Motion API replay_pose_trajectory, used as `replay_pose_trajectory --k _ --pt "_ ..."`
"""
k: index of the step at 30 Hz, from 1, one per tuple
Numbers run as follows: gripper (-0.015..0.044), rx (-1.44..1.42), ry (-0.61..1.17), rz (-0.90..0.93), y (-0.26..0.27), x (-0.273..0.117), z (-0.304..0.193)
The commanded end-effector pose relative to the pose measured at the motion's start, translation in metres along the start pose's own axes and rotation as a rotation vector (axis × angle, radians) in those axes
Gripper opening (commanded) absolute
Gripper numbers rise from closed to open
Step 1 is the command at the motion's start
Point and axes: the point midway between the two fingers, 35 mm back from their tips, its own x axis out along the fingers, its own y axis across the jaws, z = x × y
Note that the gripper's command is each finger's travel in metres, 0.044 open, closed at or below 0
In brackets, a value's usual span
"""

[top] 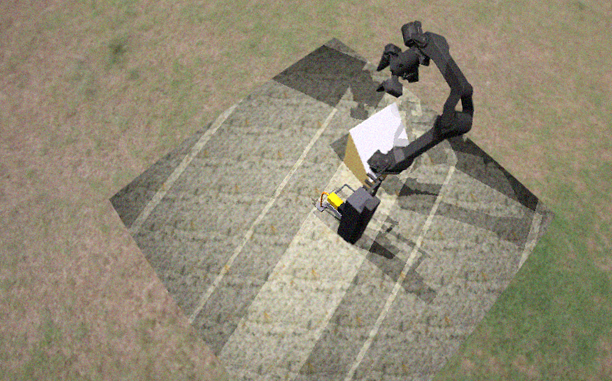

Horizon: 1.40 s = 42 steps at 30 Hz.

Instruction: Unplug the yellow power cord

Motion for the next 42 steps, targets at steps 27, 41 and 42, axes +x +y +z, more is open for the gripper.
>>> replay_pose_trajectory --k 27,41,42 --pt "0.0160 -1.733 -0.059 -0.375 -0.268 0.072 -0.175" --pt "0.0160 -2.326 -0.034 -0.711 -0.397 0.105 -0.136" --pt "0.0160 -2.326 -0.034 -0.711 -0.397 0.105 -0.136"
